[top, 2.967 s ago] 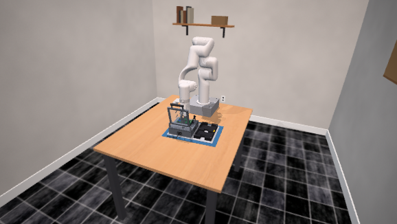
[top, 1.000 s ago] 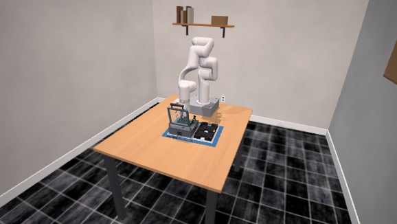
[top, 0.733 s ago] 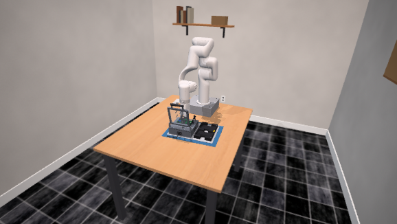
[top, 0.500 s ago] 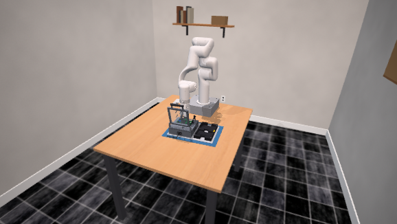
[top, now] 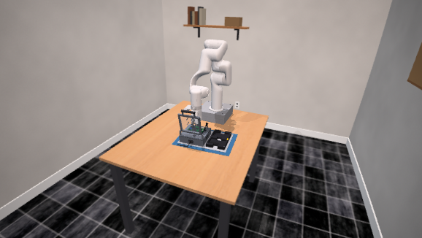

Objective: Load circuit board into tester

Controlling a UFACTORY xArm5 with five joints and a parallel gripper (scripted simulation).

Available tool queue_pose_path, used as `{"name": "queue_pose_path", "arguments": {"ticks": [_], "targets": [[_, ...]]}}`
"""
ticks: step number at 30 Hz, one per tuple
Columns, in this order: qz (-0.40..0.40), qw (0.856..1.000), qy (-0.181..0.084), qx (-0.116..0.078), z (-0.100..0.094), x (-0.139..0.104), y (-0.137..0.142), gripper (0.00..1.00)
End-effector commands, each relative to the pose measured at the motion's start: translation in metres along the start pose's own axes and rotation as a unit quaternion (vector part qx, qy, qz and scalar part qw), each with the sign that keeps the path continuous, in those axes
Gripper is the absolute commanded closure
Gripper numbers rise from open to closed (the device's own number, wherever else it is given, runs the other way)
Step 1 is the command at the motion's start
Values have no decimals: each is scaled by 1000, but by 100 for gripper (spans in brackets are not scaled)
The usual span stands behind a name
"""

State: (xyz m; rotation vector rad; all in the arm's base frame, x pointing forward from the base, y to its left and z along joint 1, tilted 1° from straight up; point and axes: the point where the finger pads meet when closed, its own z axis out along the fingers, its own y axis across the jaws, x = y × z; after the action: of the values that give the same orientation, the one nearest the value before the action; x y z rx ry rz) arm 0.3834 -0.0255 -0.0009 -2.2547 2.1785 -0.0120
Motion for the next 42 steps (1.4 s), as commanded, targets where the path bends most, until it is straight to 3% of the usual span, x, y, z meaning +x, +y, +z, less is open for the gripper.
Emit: {"name": "queue_pose_path", "arguments": {"ticks": [1,30,42], "targets": [[0,1000,0,1,-1,0,-1,0],[0,1000,0,1,-1,0,-1,0],[0,1000,0,1,-12,0,-1,0]]}}
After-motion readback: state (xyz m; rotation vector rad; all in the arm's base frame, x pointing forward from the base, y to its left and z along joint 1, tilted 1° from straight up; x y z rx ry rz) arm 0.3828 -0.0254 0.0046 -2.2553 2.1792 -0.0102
